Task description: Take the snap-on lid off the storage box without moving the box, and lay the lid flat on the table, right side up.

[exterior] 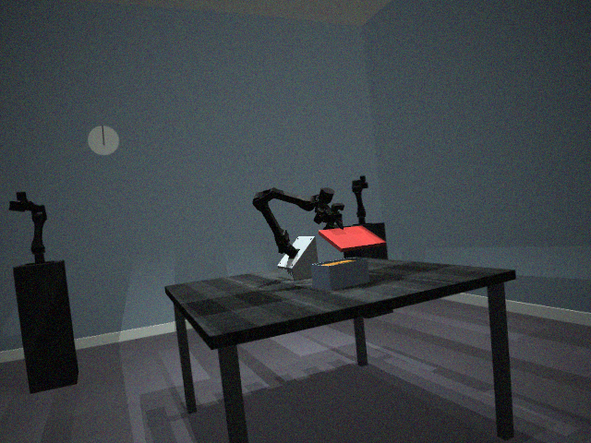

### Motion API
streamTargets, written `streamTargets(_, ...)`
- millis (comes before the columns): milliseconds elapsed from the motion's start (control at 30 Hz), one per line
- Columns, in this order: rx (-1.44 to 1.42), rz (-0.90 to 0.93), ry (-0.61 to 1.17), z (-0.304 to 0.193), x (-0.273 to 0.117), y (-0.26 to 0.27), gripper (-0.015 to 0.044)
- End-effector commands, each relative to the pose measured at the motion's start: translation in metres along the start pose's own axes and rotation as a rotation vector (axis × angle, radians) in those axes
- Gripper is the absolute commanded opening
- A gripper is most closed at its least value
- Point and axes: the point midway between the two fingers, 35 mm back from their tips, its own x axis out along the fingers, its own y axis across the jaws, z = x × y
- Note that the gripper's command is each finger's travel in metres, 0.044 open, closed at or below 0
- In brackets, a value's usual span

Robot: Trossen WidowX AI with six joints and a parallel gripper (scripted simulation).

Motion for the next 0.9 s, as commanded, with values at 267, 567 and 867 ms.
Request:
streamTargets(267, 0.009, 0.006, -0.001, -0.024, -0.003, 0.002, 0.0000)
streamTargets(567, 0.010, 0.006, -0.001, -0.042, -0.004, 0.001, 0.0000)
streamTargets(867, 0.011, 0.007, 0.000, -0.060, -0.005, 0.000, 0.0000)
